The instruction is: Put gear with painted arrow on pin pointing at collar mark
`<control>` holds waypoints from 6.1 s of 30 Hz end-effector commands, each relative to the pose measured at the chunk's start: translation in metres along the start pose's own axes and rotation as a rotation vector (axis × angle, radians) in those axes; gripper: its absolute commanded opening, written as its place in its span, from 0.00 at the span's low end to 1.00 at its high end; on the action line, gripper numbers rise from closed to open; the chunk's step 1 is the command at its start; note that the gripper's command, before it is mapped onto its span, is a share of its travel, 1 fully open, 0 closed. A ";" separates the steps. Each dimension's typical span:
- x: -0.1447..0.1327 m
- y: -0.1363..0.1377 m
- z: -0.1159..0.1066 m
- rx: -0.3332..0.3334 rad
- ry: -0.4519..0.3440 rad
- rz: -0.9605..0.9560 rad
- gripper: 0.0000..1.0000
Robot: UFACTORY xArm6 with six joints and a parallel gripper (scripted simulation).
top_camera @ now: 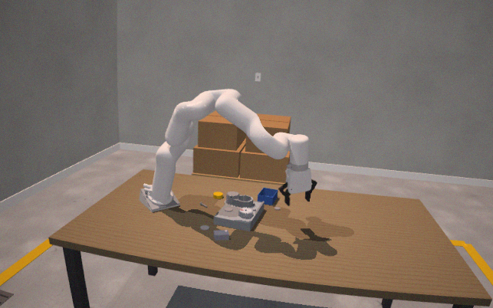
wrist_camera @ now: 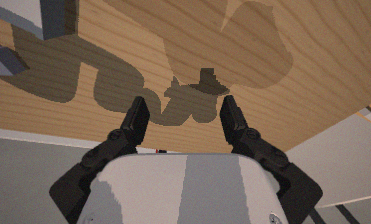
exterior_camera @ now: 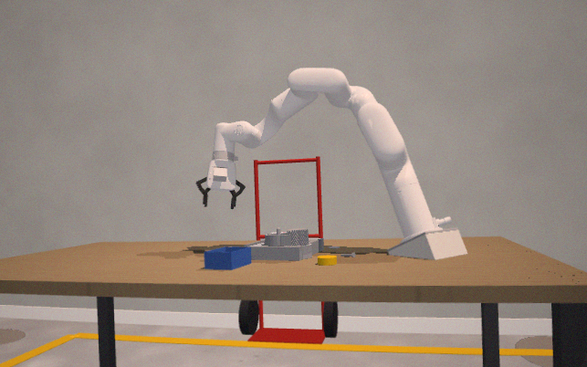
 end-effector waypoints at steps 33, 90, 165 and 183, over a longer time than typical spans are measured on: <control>0.123 -0.189 0.019 0.154 -0.051 -0.845 1.00; 0.121 -0.192 0.017 0.047 -0.105 0.990 1.00; 0.122 -0.192 0.026 -0.011 -0.180 1.767 0.93; 0.120 -0.194 0.044 -0.011 -0.180 1.767 0.93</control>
Point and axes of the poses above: the point where the finger pads meet when closed, its own z axis out along the fingers, its own y axis across the jaws, x = y × z, the point moved 2 cm from there along -z, back along the fingers, and after that the axes turned 4 degrees about z, right-handed, at the moved point
